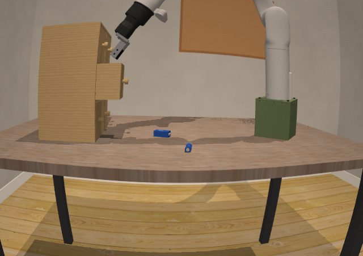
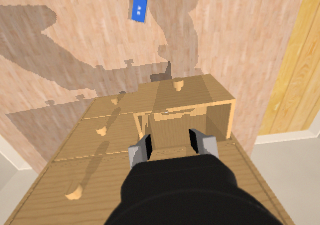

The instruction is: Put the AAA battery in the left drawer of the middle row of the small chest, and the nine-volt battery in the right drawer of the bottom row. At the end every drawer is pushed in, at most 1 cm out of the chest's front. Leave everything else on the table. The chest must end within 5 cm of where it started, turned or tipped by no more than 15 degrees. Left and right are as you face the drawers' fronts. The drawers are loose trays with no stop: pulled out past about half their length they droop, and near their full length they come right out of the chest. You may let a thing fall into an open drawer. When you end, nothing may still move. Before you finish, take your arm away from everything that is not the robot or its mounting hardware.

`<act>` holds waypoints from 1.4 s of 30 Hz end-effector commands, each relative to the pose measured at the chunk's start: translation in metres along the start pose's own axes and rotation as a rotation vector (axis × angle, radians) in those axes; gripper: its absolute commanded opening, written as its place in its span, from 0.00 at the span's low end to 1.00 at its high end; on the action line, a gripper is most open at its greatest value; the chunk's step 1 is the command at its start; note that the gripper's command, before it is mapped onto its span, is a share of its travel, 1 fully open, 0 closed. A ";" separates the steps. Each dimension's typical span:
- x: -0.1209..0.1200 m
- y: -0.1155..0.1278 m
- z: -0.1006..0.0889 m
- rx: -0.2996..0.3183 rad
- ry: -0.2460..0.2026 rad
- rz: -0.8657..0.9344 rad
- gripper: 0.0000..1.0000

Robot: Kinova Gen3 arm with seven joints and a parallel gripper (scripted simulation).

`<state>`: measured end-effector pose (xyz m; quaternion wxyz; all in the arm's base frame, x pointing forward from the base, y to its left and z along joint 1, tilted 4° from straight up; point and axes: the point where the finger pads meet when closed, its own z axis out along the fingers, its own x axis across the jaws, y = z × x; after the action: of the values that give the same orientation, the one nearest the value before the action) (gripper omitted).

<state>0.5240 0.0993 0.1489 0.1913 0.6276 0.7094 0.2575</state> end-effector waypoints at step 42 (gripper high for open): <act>0.000 -0.105 -0.087 -0.004 -0.001 -0.002 1.00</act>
<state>0.3889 0.0820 0.1530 0.1910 0.6257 0.7109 0.2580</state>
